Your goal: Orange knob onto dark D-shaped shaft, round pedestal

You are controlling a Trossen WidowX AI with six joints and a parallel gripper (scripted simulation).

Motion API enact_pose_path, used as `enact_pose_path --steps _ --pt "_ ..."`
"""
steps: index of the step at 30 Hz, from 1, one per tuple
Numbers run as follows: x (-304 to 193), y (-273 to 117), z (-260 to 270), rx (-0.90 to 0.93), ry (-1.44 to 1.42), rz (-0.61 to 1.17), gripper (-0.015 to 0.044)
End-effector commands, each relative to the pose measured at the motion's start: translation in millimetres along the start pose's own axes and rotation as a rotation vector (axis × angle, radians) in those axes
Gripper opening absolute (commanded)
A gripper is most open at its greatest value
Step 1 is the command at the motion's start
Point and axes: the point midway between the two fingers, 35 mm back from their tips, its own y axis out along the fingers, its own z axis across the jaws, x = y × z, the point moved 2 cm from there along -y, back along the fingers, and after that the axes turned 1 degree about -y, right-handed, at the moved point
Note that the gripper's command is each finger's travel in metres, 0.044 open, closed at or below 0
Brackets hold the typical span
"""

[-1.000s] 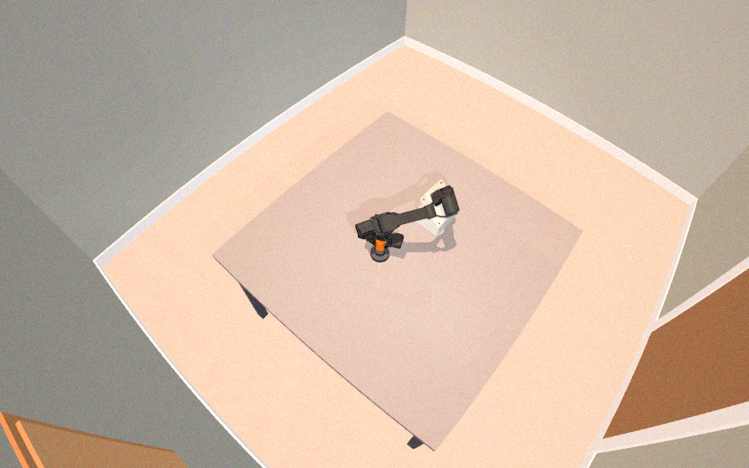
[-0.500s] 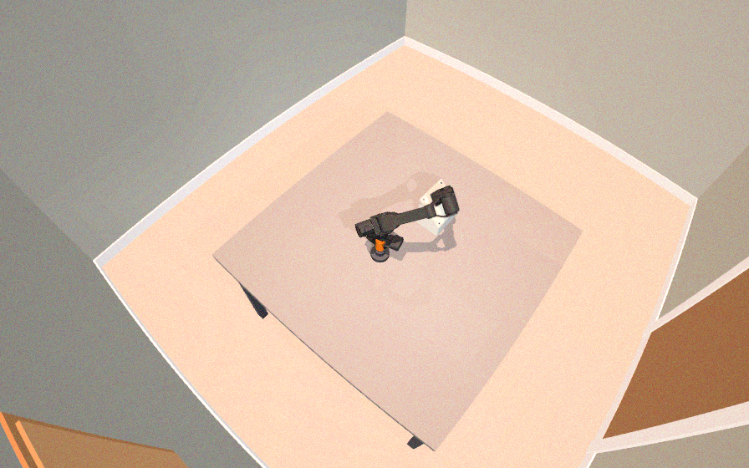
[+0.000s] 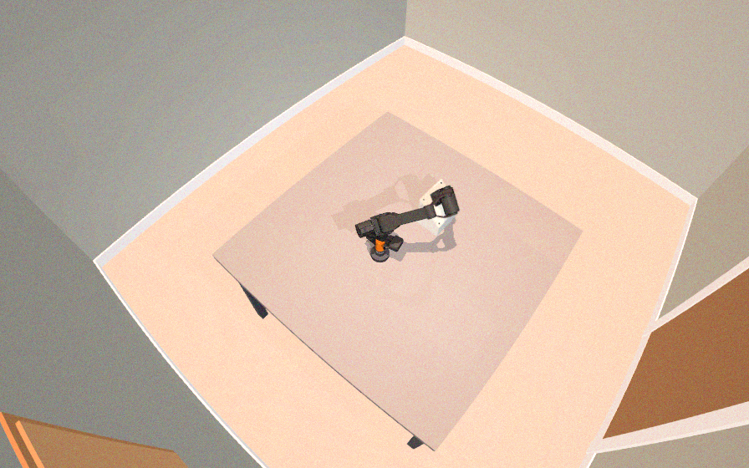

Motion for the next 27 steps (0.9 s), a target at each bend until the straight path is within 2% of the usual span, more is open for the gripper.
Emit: enact_pose_path --steps 1,27 --pt "0.0 0.2 -0.1 -0.001 0.007 0.001 0.0000" --pt "0.0 1.7 -0.1 -0.001 0.000 0.001 0.0000"
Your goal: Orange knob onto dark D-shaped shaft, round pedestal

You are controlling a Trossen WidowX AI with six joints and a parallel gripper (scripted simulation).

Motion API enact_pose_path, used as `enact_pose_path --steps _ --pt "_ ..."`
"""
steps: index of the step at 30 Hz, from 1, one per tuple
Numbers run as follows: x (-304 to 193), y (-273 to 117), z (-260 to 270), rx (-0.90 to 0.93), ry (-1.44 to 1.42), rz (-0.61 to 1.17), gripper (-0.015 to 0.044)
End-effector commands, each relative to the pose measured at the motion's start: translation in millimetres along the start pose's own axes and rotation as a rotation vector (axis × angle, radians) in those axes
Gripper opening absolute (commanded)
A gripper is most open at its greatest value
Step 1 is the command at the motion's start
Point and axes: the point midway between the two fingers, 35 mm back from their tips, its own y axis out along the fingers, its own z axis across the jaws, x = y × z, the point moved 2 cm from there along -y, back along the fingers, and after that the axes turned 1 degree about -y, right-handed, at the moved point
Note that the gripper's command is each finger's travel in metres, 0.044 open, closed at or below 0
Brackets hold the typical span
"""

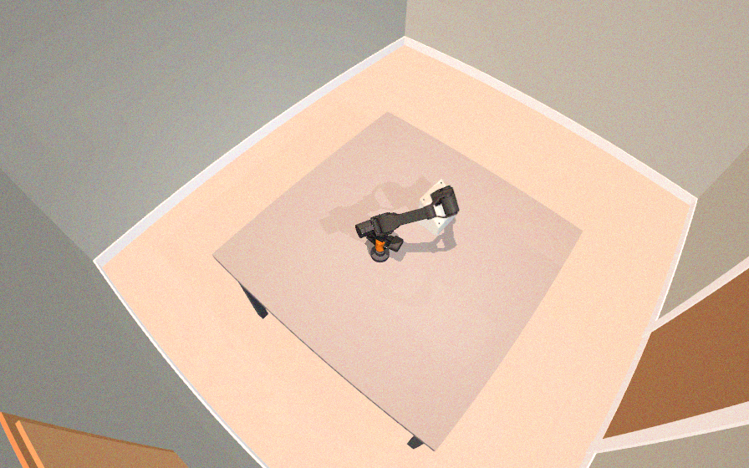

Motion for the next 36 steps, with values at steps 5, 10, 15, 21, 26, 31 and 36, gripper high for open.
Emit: enact_pose_path --steps 5,10,15,21,26,31,36 --pt "0.1 0.4 -0.1 -0.001 -0.017 0.000 0.0000" --pt "0.3 -0.5 -0.1 -0.001 -0.034 0.000 0.0000" --pt "0.8 -8.1 0.1 -0.001 -0.002 0.000 0.0000" --pt "0.7 -5.7 1.3 -0.001 0.050 0.000 0.0000" --pt "-0.1 -4.2 0.8 -0.001 0.050 0.000 0.0000" --pt "0.5 -2.9 0.2 -0.001 0.050 0.000 0.0000" --pt "0.3 -1.4 0.0 -0.001 0.050 0.000 0.0000"
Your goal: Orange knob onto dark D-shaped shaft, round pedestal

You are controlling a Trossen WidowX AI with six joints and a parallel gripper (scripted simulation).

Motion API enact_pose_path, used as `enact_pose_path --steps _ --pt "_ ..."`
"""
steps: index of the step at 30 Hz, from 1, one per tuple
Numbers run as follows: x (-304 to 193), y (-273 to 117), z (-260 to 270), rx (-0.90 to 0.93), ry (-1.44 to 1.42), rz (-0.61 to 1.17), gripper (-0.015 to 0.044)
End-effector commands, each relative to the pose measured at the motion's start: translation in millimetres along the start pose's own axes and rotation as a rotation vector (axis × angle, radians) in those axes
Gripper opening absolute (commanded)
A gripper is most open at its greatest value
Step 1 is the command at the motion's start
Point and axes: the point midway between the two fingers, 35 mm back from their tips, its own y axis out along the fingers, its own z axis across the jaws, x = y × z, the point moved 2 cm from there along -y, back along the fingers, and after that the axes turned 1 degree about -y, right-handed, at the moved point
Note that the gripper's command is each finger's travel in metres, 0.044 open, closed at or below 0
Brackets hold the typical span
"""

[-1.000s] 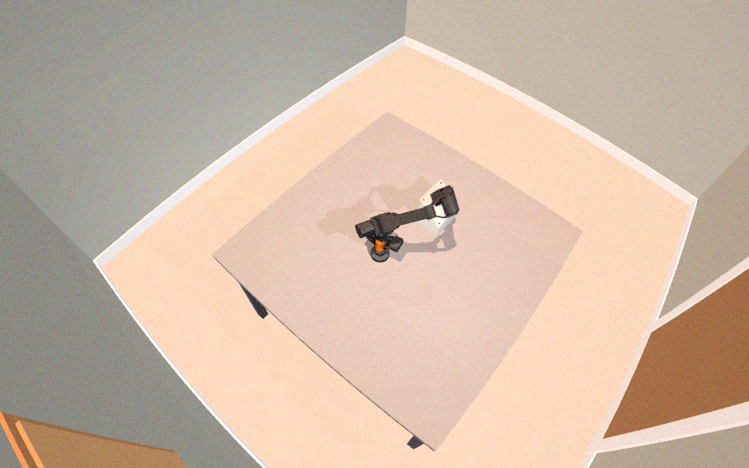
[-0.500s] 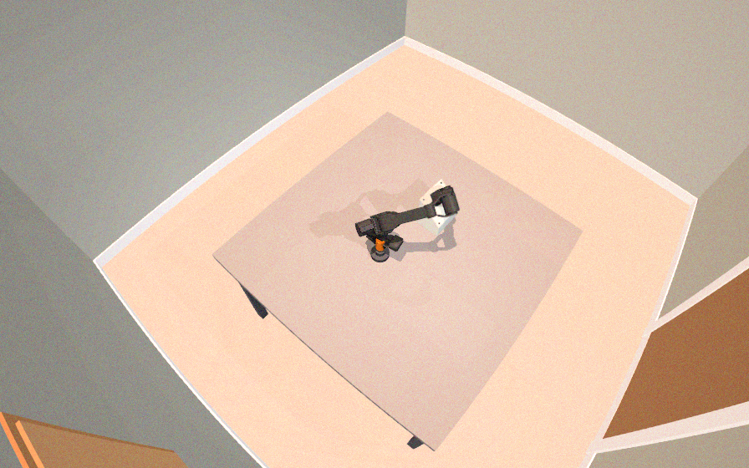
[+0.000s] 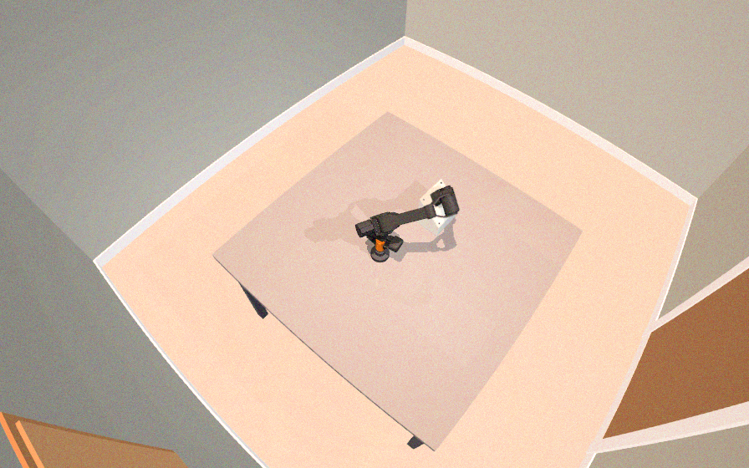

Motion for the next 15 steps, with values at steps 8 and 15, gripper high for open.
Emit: enact_pose_path --steps 8,15 --pt "-0.9 -3.3 0.5 0.001 0.050 0.000 0.0000" --pt "0.3 -0.5 0.4 0.001 0.058 0.000 0.0000"
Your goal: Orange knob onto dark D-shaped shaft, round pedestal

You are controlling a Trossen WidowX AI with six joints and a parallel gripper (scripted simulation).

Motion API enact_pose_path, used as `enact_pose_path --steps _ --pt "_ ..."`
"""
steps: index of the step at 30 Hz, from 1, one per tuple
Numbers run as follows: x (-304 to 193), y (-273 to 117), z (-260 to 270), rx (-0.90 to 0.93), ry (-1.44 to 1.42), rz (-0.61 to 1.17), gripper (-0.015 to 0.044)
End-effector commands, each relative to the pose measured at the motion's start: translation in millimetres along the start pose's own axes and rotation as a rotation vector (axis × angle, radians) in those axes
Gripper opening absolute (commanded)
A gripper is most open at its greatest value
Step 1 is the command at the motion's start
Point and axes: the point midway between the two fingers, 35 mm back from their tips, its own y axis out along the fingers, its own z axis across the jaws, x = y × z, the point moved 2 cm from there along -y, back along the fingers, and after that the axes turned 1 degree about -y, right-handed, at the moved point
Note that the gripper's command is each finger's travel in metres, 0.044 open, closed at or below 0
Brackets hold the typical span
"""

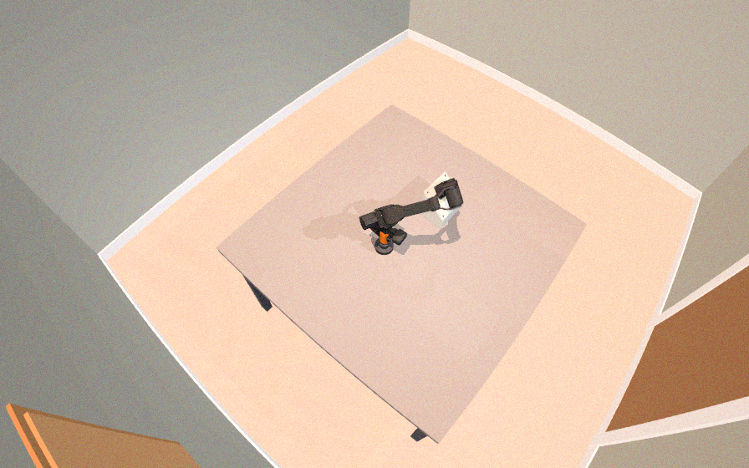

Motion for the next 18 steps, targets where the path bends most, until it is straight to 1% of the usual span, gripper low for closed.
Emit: enact_pose_path --steps 1,18 --pt "0.4 1.2 0.1 0.001 0.010 0.000 0.0000" --pt "0.2 7.5 -0.4 0.001 0.005 0.000 0.0000"
